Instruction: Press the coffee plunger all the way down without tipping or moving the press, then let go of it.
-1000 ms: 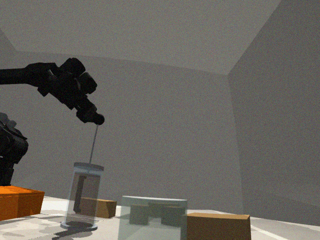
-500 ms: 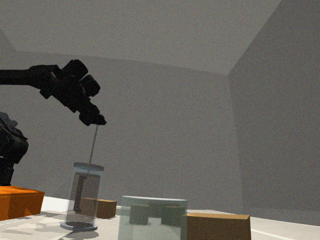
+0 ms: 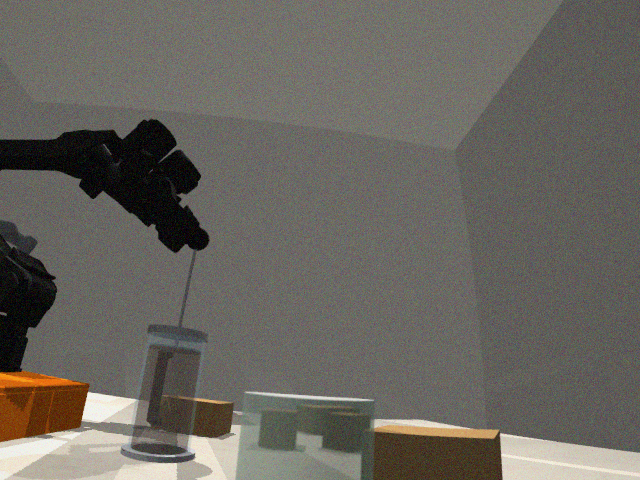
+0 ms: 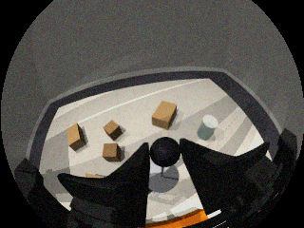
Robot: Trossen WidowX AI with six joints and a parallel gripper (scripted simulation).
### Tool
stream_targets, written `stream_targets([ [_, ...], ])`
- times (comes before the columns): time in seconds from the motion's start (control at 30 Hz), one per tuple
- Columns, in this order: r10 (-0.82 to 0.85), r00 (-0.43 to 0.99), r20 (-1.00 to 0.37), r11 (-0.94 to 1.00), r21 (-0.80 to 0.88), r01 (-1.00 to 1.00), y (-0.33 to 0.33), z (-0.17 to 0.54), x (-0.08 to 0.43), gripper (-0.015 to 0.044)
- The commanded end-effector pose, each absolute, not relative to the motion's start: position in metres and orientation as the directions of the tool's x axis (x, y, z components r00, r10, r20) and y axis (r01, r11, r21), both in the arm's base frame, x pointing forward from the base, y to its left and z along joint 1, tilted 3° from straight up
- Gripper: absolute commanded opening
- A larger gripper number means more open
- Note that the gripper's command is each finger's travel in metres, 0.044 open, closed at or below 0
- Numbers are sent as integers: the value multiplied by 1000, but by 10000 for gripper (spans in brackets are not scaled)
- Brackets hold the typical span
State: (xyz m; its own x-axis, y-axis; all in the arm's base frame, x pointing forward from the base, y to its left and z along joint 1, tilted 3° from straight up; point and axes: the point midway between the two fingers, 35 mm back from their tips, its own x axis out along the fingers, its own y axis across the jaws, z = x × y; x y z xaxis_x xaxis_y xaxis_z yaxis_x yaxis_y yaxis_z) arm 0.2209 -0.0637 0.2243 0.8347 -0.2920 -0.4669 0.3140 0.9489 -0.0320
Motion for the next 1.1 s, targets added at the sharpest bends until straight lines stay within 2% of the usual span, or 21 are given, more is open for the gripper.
stream_targets([
  [0.0, -292, 834, -468, 950, -36, 312, -64, 223, 221, 117],
  [1.07, -292, 834, -468, 950, -36, 312, -67, 173, 227, 117],
])
